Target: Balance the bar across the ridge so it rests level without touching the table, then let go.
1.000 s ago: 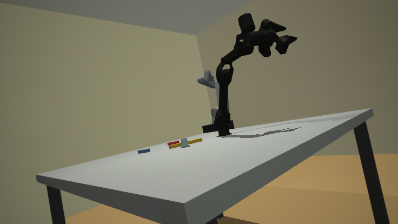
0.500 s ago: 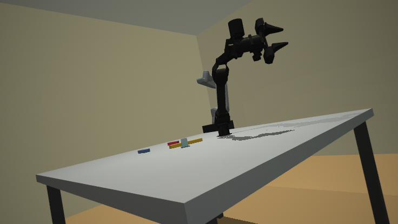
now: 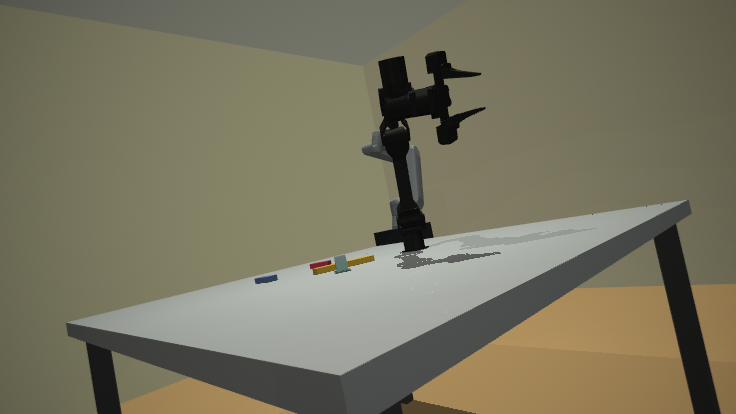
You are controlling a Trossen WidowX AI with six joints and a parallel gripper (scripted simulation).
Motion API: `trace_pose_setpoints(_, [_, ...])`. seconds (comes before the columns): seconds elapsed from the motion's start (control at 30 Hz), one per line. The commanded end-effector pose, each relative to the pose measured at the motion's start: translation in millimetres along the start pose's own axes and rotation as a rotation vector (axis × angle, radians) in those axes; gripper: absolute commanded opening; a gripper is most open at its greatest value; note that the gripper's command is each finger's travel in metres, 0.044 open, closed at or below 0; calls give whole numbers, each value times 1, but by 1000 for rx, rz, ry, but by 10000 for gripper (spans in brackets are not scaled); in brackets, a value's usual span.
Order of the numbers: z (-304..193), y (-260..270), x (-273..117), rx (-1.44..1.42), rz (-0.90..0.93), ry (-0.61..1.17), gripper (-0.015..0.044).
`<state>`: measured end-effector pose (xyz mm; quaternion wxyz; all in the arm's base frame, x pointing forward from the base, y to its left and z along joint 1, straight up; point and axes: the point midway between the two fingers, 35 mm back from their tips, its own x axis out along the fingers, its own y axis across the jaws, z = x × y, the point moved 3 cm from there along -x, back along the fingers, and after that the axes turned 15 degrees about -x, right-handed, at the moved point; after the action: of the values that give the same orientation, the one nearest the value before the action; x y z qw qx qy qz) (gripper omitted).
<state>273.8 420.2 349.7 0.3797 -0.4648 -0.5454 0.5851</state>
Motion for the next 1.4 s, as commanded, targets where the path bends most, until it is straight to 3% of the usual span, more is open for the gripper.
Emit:
trace_pose_setpoints(0.0, [-12,7,-22,121,32,91,315])
trace_pose_setpoints(0.7, [-62,106,-174,993,140,714,315])
trace_pose_setpoints(1.37, [-16,194,-322,1765,25,1361,315])
